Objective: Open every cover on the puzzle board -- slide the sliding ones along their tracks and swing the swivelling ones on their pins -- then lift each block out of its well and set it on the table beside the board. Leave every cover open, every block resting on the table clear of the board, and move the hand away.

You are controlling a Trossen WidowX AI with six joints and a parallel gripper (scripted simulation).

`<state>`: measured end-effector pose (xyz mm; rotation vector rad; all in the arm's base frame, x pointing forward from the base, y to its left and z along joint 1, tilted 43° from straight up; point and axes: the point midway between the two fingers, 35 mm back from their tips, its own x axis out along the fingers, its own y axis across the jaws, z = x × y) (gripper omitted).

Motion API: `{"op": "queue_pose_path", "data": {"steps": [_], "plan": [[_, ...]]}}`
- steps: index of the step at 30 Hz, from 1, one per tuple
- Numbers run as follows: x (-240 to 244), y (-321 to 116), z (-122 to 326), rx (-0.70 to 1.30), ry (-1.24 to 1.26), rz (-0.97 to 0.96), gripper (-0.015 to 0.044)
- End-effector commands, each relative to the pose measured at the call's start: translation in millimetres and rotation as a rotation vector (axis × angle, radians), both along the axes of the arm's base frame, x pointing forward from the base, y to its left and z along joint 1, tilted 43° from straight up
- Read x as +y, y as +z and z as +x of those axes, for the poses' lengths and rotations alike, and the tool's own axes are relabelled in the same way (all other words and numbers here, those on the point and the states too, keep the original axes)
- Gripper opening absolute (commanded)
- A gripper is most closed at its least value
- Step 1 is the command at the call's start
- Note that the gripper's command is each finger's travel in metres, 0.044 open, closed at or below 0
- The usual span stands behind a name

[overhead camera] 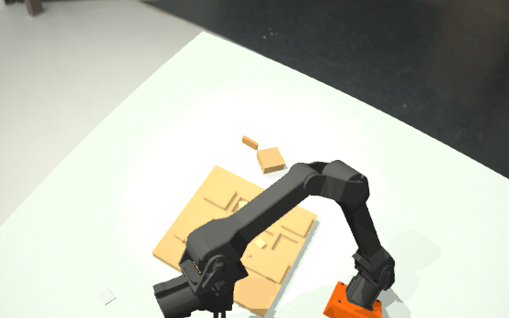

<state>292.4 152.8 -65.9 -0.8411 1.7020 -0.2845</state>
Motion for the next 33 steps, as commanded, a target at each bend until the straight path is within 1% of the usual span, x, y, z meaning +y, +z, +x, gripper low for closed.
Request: {"op": "queue_pose_path", "data": {"steps": [1,9,19,31,32,33], "plan": [[-17,21,6,0.146,0.170,0.021,0.0204],[-50,56,9,0.464,0.534,0.064,0.0000],[-94,94,3,0.866,0.987,0.110,0.0000],[-144,133,-17,1.360,1.522,0.166,0.0000],[-148,135,-19,1.395,1.559,0.170,0.0000],[-148,135,-19,1.385,1.547,0.168,0.0000]]}}
